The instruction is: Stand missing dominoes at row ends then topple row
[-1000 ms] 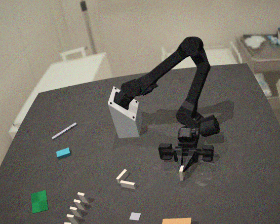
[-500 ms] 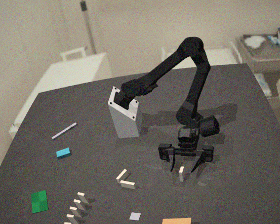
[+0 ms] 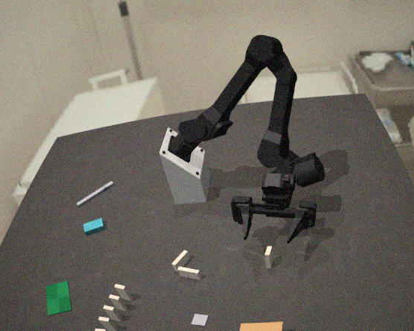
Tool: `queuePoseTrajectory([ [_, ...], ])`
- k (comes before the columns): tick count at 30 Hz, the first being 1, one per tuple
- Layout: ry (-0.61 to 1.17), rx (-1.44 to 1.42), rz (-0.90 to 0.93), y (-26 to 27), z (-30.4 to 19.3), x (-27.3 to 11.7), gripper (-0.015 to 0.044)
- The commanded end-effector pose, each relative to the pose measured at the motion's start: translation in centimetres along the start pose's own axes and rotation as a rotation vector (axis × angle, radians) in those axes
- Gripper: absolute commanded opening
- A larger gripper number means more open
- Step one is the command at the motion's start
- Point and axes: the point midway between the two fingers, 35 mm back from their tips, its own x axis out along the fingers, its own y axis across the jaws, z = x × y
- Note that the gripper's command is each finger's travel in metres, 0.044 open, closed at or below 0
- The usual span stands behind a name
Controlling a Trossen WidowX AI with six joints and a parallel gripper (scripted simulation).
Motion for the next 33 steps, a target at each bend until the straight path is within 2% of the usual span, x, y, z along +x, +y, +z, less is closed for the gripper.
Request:
queuePoseTrajectory([
  [1,0.055,-0.154,-0.027,0.1,0.4,2.0,0.044],
  [8,0.373,-0.705,-0.072,-1.3,2.5,8.6,0.044],
  [14,0.68,-1.004,0.054,-2.7,3.8,10.1,0.044],
  [17,0.878,-1.156,0.222,-3.2,2.8,9.1,0.044],
  [21,1.111,-1.279,0.57,-3.2,2.2,6.7,0.044],
  [24,1.19,-1.282,0.874,-2.2,2.7,4.5,0.044],
  [27,1.169,-1.226,1.155,-0.6,4.1,2.7,0.044],
  [29,1.15,-1.207,1.215,-0.2,4.5,2.4,0.044],
  [33,1.15,-1.207,1.215,-0.2,4.5,2.4,0.044],
])
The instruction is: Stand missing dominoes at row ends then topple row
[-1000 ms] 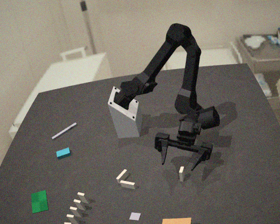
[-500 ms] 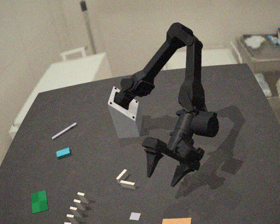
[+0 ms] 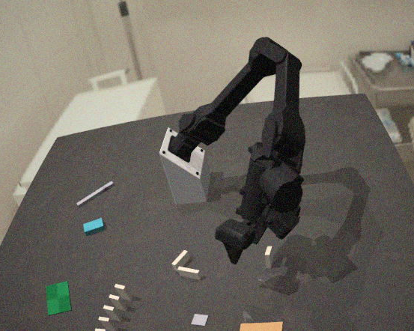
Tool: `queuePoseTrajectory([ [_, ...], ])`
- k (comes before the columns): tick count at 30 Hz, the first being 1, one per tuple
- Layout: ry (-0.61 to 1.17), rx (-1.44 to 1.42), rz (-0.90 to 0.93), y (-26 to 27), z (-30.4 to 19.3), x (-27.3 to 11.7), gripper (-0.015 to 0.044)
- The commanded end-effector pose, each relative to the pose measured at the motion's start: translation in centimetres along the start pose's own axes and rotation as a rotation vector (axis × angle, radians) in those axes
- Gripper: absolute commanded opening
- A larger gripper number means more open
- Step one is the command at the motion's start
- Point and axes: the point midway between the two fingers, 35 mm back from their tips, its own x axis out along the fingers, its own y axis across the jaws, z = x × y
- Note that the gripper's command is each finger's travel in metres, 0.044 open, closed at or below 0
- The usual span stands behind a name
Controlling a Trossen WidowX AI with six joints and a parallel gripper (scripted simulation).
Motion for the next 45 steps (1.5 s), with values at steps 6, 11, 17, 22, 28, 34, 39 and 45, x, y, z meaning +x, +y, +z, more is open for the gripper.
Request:
queuePoseTrajectory([
  [6,-0.212,-0.239,0.32,2.4,1.6,-3.8,0.044],
  [11,-0.212,-0.239,0.32,2.4,1.6,-3.8,0.044],
  [17,-0.211,-0.24,0.32,3.3,2.2,-0.7,0.044],
  [22,-0.216,-0.239,0.321,4.6,2.7,2.2,0.044],
  [28,-0.216,-0.239,0.321,4.7,2.8,2.6,0.044],
  [34,-0.217,-0.239,0.322,5.1,3.0,3.4,0.044],
  [39,-0.217,-0.238,0.322,5.1,3.0,3.5,0.0361],
  [45,-0.217,-0.238,0.322,5.1,3.0,3.5,0.0204],
])
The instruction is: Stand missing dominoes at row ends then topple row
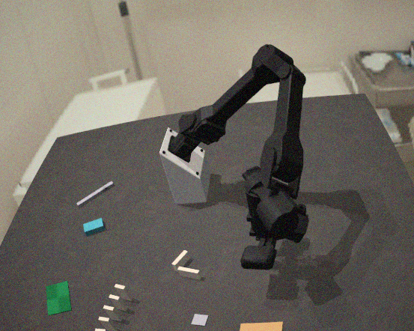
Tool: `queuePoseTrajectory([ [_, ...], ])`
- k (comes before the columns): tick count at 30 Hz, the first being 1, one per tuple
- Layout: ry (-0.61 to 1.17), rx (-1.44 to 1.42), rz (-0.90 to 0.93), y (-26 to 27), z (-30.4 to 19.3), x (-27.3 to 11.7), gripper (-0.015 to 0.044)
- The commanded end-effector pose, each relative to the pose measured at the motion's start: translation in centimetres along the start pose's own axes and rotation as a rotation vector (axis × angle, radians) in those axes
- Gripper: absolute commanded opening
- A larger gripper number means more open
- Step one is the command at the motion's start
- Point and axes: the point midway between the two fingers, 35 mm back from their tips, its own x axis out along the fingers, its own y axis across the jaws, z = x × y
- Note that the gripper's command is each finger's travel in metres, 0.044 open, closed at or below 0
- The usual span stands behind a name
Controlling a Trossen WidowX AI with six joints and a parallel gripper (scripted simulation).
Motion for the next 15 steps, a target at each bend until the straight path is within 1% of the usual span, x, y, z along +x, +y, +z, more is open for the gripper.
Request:
queuePoseTrajectory([
  [1,0.004,0.005,-0.001,0.0,-0.1,0.1,0.0177],
  [4,0.004,0.005,-0.001,0.0,-0.1,0.1,0.0107],
  [13,0.004,0.005,-0.001,0.0,-0.1,0.1,0.0107],
  [15,0.008,0.004,-0.002,-0.3,-0.1,-0.9,0.0107],
])
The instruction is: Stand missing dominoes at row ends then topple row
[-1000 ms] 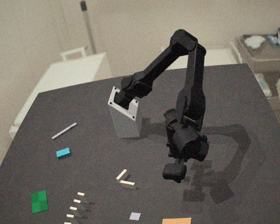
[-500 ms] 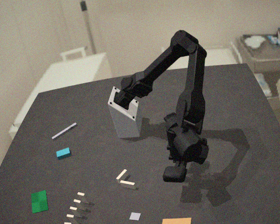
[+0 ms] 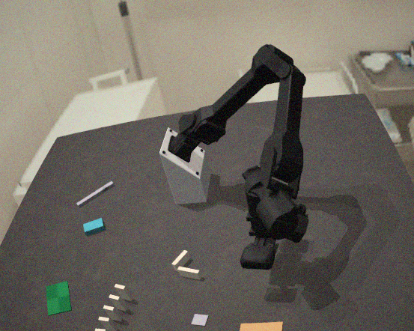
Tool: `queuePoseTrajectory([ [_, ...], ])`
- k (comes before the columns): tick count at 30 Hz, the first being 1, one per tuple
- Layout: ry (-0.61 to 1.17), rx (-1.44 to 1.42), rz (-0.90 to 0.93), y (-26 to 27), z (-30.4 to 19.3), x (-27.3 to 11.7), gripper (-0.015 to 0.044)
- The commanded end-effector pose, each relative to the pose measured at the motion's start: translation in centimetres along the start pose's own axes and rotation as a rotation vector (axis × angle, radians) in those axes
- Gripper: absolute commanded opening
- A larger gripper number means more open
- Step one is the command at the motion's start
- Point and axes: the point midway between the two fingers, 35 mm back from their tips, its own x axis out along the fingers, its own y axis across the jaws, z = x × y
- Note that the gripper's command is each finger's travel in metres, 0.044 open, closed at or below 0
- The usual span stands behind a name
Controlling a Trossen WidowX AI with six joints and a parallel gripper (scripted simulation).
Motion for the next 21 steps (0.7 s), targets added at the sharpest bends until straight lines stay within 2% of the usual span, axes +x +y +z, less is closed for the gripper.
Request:
queuePoseTrajectory([
  [1,0.01,-0.001,-0.006,-0.6,-0.1,-2.2,0.0107],
  [5,0.016,-0.003,-0.004,-0.8,-0.1,-9.2,0.0107],
  [8,0.008,-0.002,-0.003,-0.2,0.0,-12.8,0.0107],
  [17,0.007,0.014,-0.004,-0.3,-0.2,-13.4,0.0107],
  [21,0.027,0.325,-0.02,-4.7,-4.7,-13.7,0.0107],
])
